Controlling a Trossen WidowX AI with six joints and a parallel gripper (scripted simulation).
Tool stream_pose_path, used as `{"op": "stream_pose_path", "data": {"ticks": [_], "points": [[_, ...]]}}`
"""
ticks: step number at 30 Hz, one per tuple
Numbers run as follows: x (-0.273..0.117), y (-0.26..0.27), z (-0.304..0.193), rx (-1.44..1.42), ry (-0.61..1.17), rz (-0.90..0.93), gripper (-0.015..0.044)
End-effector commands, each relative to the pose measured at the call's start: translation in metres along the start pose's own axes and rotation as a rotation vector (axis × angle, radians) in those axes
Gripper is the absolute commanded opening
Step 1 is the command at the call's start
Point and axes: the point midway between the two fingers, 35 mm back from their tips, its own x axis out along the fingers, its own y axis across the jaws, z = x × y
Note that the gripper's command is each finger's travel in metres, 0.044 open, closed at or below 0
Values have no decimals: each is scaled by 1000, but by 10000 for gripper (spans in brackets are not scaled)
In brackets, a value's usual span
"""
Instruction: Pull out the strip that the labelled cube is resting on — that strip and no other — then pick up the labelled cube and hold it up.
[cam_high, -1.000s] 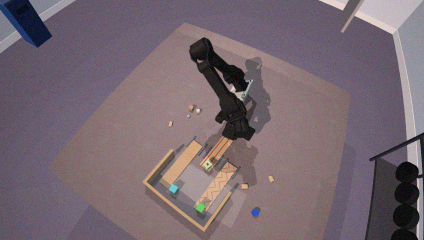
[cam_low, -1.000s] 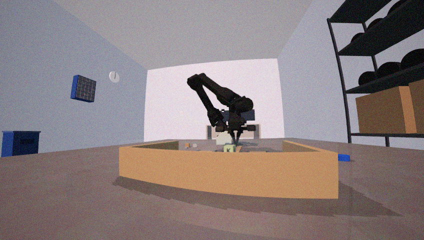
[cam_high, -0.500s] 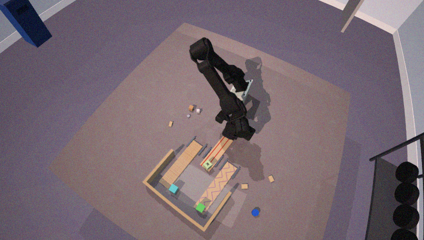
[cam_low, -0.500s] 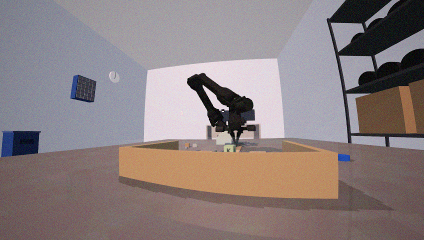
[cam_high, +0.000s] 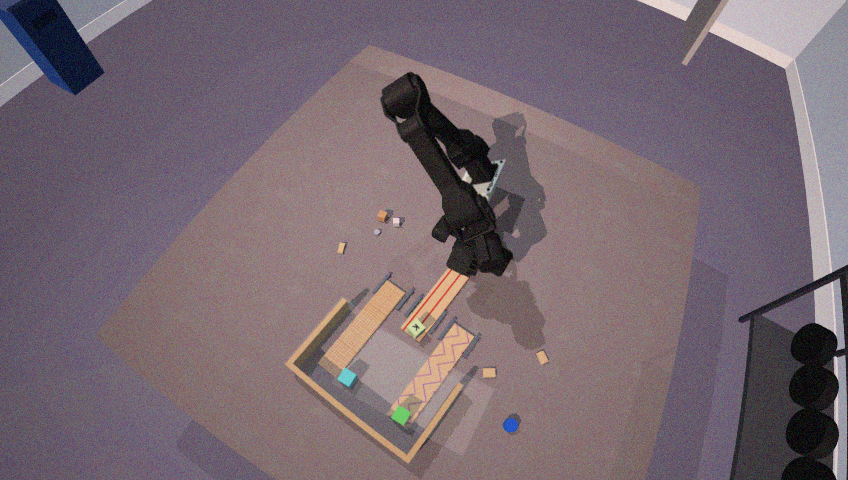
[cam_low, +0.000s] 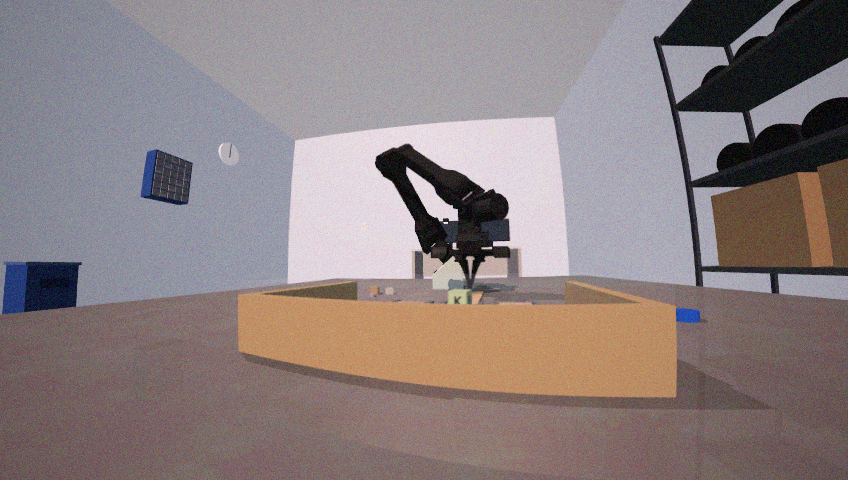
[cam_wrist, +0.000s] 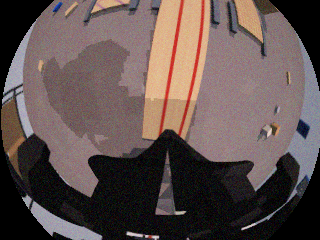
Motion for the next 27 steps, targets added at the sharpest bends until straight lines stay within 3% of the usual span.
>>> {"op": "stream_pose_path", "data": {"ticks": [1, 4, 9, 21, 27], "points": [[-29, 3, 7, 13, -10, 17, 0], [-29, 3, 7, 13, -10, 17, 0], [-29, 2, 30, 240, -9, 18, 131], [-34, 0, 72, 247, -11, 18, 440], [-37, -1, 94, 248, -12, 18, 440]]}}
